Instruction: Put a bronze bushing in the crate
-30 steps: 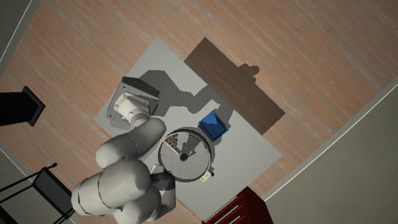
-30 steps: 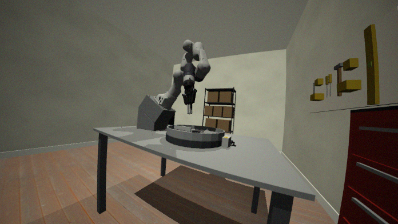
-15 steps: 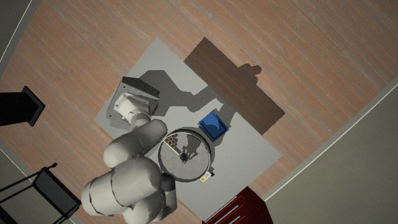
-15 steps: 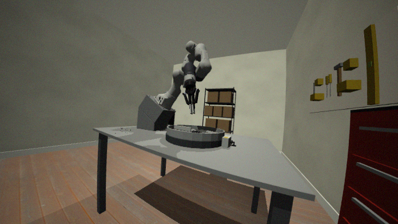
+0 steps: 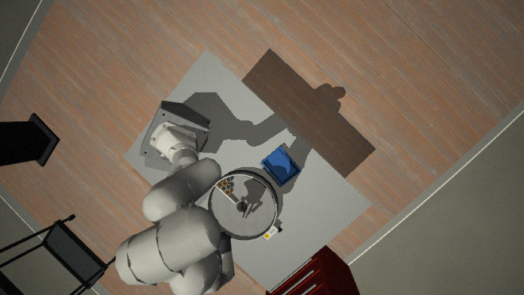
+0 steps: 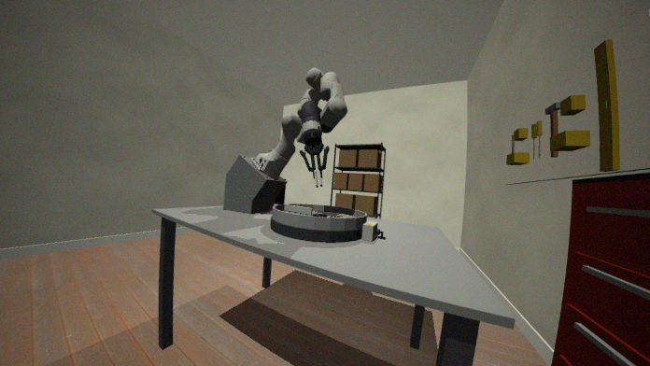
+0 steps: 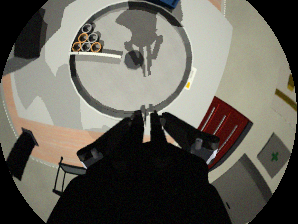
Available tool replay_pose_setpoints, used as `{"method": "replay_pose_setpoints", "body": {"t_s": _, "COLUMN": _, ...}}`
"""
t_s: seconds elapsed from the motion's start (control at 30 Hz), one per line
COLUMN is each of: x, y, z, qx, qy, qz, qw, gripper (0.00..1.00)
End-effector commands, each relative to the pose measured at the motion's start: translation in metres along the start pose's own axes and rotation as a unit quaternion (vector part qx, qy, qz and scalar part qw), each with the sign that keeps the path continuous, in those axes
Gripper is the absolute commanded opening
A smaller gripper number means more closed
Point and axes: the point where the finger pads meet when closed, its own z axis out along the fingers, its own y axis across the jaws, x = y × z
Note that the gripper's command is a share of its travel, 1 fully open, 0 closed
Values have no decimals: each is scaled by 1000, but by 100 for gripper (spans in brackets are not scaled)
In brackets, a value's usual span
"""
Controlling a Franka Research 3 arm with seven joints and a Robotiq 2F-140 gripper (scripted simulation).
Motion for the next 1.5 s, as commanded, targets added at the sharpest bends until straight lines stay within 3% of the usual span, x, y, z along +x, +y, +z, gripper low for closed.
{"method": "replay_pose_setpoints", "body": {"t_s": 0.0, "x": 1, "y": 7, "z": 3, "qx": -9, "qy": 6, "qz": -83, "qw": 996, "gripper": 6}}
{"method": "replay_pose_setpoints", "body": {"t_s": 0.63, "x": -1, "y": 23, "z": 11, "qx": -27, "qy": 18, "qz": -235, "qw": 972, "gripper": 6}}
{"method": "replay_pose_setpoints", "body": {"t_s": 1.13, "x": 3, "y": 37, "z": 19, "qx": -46, "qy": 34, "qz": -384, "qw": 921, "gripper": 6}}
{"method": "replay_pose_setpoints", "body": {"t_s": 1.2, "x": 3, "y": 37, "z": 19, "qx": -46, "qy": 34, "qz": -384, "qw": 921, "gripper": 6}}
{"method": "replay_pose_setpoints", "body": {"t_s": 1.23, "x": 4, "y": 39, "z": 21, "qx": -50, "qy": 37, "qz": -408, "qw": 911, "gripper": 6}}
{"method": "replay_pose_setpoints", "body": {"t_s": 1.47, "x": 8, "y": 43, "z": 24, "qx": -59, "qy": 45, "qz": -468, "qw": 880, "gripper": 6}}
